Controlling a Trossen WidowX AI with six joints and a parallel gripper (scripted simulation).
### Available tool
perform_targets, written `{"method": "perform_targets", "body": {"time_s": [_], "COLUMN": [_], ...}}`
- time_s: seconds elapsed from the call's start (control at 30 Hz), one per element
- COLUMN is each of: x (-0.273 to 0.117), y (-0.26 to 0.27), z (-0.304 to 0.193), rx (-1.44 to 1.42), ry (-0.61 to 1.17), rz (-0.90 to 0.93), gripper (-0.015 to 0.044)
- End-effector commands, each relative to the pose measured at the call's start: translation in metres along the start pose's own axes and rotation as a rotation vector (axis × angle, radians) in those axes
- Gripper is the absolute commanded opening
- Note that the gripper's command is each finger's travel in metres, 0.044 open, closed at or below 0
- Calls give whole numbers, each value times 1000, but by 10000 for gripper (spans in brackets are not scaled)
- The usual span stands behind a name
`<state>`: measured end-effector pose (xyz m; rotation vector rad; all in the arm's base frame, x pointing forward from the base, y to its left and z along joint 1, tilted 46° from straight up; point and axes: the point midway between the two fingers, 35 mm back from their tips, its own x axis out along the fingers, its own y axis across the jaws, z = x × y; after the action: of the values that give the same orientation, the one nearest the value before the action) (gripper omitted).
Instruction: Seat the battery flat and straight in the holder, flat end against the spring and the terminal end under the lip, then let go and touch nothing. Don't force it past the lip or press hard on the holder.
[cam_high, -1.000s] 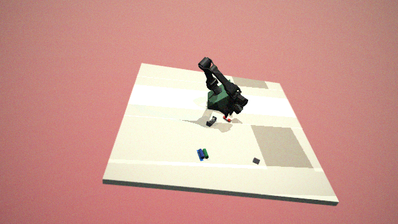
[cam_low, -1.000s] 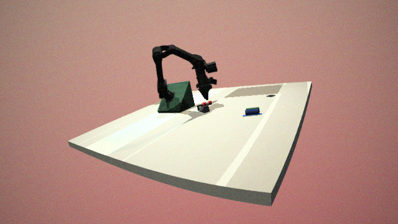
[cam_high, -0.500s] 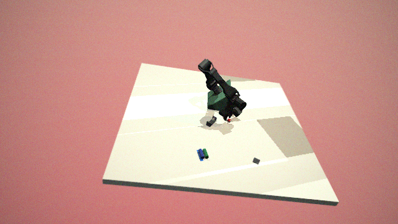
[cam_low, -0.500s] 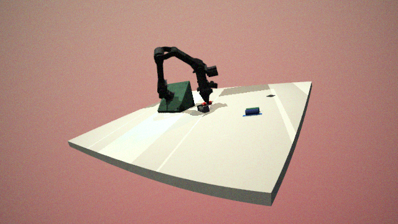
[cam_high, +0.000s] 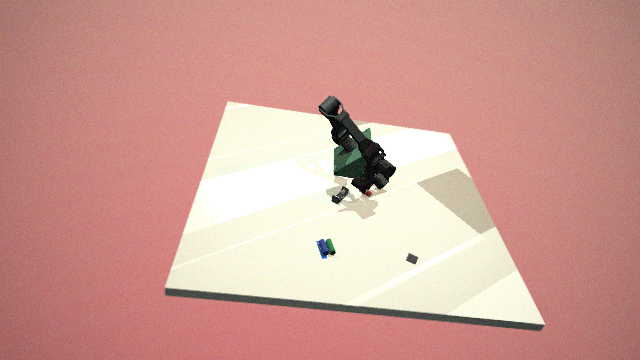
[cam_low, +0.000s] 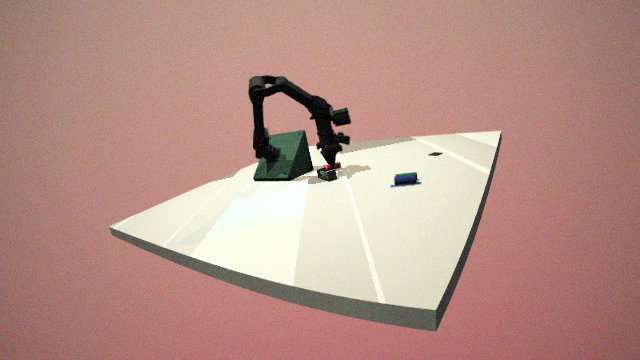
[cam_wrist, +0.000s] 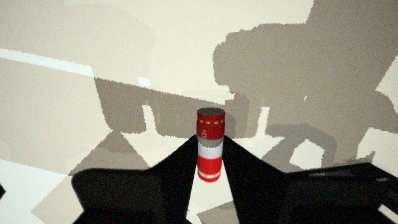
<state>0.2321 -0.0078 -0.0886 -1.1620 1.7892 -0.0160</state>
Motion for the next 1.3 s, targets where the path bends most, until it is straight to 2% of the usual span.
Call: {"method": "perform_targets", "body": {"time_s": [0.0,0.17,0.37,0.63,1.27], "x": [1,-9,-46,-50,-64], "y": [0,-1,0,-1,-57], "z": [-1,0,0,0,-14], "rx": [-4,-9,-5,-32,-823], "ry": [3,1,1,1,-1], "rz": [-4,-4,-2,-2,0], "gripper": [74,74,74,74,74]}}
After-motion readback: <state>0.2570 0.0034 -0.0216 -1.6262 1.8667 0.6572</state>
